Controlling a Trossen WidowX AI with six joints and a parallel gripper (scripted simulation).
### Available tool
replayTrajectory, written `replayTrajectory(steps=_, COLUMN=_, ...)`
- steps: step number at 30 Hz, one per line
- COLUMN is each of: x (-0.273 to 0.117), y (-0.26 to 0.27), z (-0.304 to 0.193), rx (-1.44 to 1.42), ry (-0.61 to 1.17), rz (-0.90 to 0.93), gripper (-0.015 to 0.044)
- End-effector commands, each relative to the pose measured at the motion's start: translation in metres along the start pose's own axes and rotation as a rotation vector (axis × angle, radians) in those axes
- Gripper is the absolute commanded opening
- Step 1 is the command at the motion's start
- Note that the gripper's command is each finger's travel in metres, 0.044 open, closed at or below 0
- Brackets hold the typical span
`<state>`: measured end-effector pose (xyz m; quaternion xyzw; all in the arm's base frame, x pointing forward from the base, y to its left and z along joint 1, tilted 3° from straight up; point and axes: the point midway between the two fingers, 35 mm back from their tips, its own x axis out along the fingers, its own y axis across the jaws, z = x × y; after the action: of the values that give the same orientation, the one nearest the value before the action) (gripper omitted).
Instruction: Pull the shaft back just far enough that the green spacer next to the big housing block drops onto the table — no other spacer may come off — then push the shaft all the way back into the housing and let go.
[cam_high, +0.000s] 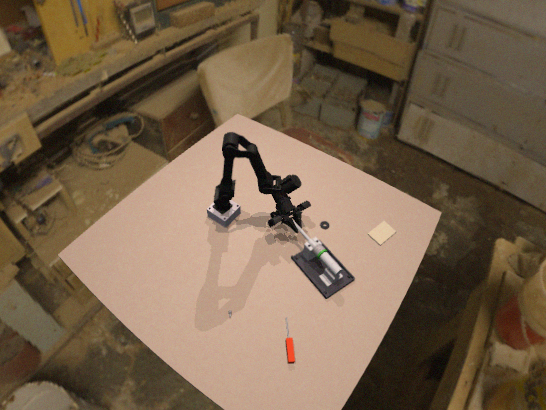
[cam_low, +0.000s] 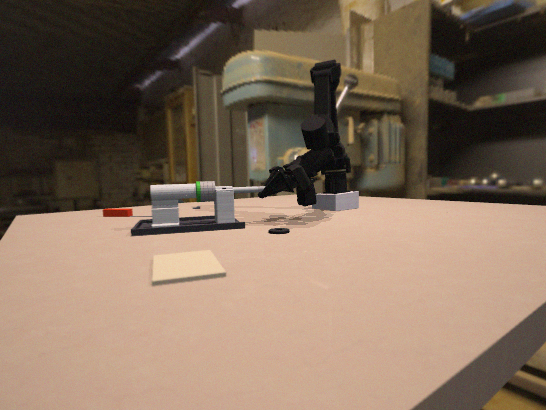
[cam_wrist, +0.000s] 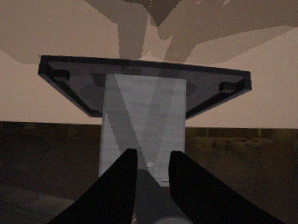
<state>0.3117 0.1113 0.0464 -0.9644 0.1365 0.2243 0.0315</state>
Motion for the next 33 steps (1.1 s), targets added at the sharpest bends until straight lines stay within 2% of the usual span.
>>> replayTrajectory(steps=1, x=-0.0008, y=0.0007, z=0.0006, rx=0.003, ry=0.0, rz=0.001, gripper=0.0)
replayTrajectory(steps=33, x=-0.0033, y=0.0007, z=0.0021, rx=0.003, ry=0.0, rz=0.001, gripper=0.0)
